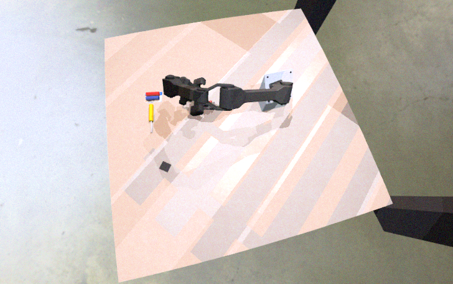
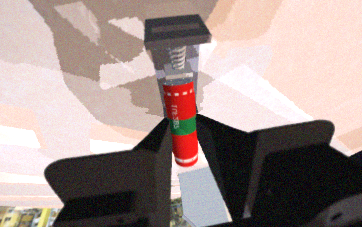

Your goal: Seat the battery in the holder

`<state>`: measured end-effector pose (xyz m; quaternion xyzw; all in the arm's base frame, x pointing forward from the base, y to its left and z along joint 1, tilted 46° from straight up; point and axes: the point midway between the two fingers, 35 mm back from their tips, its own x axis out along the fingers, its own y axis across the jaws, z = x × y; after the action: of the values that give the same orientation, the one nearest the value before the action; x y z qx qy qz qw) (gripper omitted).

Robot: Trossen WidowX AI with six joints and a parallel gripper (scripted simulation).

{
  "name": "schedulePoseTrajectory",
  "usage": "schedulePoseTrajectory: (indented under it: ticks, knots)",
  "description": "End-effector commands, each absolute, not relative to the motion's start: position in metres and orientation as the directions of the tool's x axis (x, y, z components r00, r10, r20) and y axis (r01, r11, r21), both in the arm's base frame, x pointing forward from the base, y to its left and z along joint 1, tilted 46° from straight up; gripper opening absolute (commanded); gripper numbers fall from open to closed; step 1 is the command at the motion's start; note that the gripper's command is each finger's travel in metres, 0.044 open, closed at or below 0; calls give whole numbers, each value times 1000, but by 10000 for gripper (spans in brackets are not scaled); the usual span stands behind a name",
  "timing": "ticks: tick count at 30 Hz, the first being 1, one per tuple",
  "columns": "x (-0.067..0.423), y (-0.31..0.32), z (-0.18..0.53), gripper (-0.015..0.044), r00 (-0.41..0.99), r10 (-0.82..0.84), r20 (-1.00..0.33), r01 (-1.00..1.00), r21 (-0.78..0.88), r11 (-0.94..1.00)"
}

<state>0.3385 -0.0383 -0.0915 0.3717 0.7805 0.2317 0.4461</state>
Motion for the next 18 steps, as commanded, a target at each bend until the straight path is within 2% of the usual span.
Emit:
schedulePoseTrajectory:
  ticks: [1, 18]
  knots:
    - [338, -37, -94, 64, -344, 785, -514, 371, 694, 617]
    - [346, -38, -97, 64, -345, 784, -517, 373, 691, 619]
